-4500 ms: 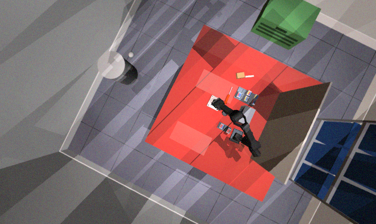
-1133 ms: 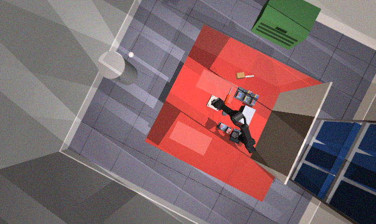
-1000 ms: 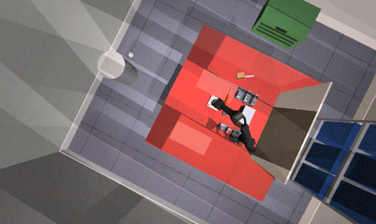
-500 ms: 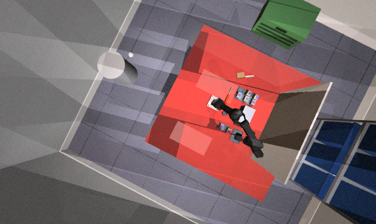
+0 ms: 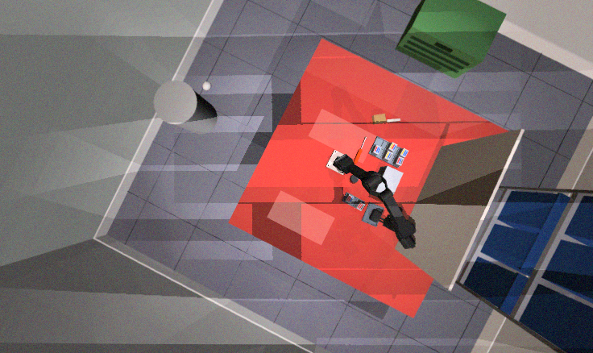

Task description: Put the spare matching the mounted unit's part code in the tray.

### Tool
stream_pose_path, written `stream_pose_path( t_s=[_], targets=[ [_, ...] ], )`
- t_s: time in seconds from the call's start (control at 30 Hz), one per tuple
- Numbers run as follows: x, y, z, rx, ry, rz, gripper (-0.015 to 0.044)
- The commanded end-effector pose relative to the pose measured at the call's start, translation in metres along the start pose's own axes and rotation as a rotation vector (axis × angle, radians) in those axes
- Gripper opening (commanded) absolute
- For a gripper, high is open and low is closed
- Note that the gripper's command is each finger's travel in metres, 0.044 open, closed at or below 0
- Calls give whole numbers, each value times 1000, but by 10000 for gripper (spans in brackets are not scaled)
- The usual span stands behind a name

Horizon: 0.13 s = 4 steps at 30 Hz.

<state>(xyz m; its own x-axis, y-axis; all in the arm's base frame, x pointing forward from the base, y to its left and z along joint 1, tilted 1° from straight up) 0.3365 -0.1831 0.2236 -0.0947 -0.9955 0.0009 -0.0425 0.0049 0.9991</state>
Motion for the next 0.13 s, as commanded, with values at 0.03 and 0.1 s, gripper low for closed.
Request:
stream_pose_path(
  t_s=[0.03,0.1],
  targets=[
    [0,0,0,4,0,2,440],
    [0,0,0,4,0,2,440]
  ],
)
Point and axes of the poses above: the point midway between the two fingers, 35 mm back from their tips, its own y axis back along the fingers, its own z axis across the jaws, x = y × z, the point moved 8 cm from there along y, back along the fingers, and after that the axes turned 7 degrees about -y, right-handed, at the moved point
